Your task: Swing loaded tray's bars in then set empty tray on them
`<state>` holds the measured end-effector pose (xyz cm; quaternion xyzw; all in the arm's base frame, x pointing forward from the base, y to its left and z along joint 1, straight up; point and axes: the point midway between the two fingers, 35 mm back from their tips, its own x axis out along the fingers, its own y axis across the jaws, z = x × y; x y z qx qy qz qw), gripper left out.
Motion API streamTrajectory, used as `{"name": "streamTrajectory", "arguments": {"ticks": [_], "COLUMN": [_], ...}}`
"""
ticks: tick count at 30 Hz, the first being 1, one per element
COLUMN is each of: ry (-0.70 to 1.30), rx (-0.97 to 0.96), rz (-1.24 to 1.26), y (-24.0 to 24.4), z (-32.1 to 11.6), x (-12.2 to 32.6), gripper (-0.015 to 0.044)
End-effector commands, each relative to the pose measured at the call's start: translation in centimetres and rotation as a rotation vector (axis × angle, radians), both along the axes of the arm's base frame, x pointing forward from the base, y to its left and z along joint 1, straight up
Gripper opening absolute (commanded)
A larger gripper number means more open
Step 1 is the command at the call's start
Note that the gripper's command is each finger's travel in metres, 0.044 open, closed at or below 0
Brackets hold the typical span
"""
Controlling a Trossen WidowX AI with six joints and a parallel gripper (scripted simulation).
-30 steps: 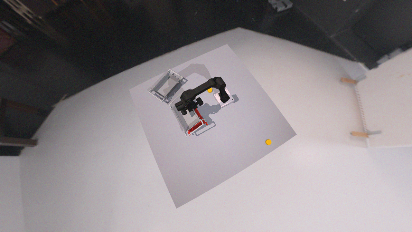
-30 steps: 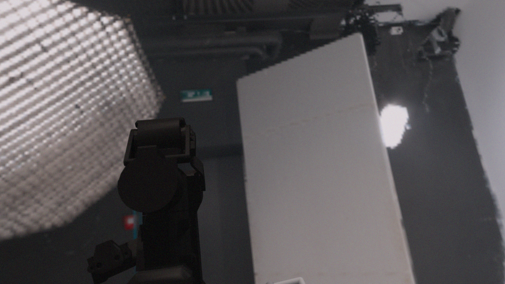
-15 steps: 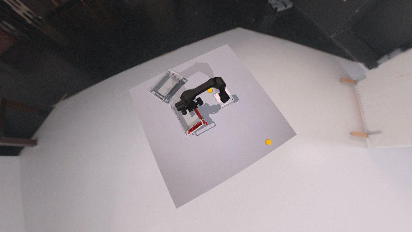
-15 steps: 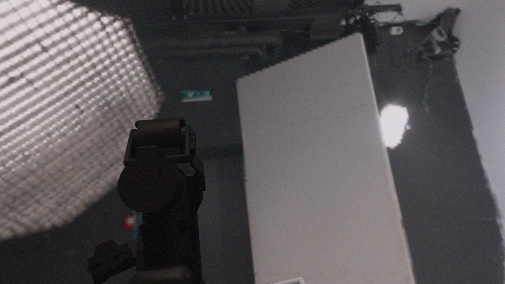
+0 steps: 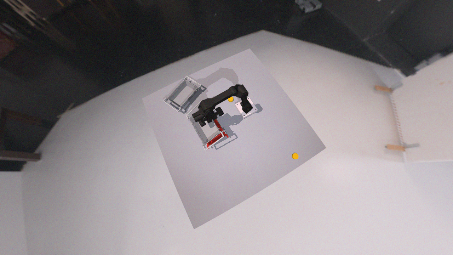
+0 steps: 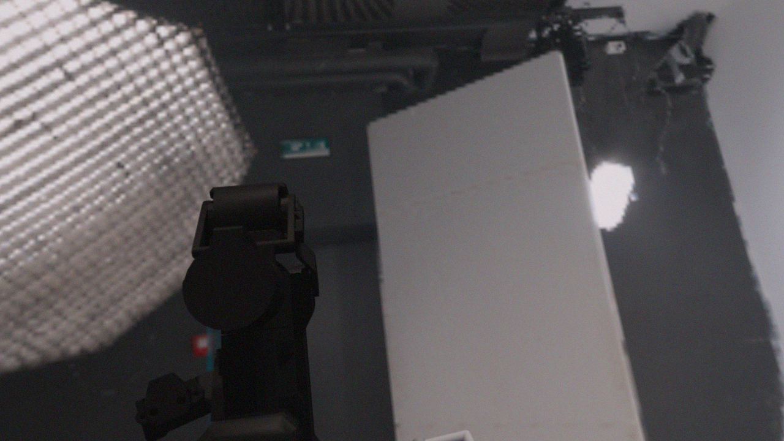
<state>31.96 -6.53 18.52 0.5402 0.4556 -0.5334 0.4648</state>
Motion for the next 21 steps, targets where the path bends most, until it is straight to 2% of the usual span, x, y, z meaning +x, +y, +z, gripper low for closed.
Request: {"name": "streamTrajectory", "arguments": {"ticks": [1, 21], "ry": [-0.018, -0.018], "rx": [-0.004, -0.004], "rz": [-0.005, -0.005], "y": [0.0, 0.0], "z": [0.3, -2.4], "x": [0.1, 0.2], "gripper": [0.0000, 0.0000]}}
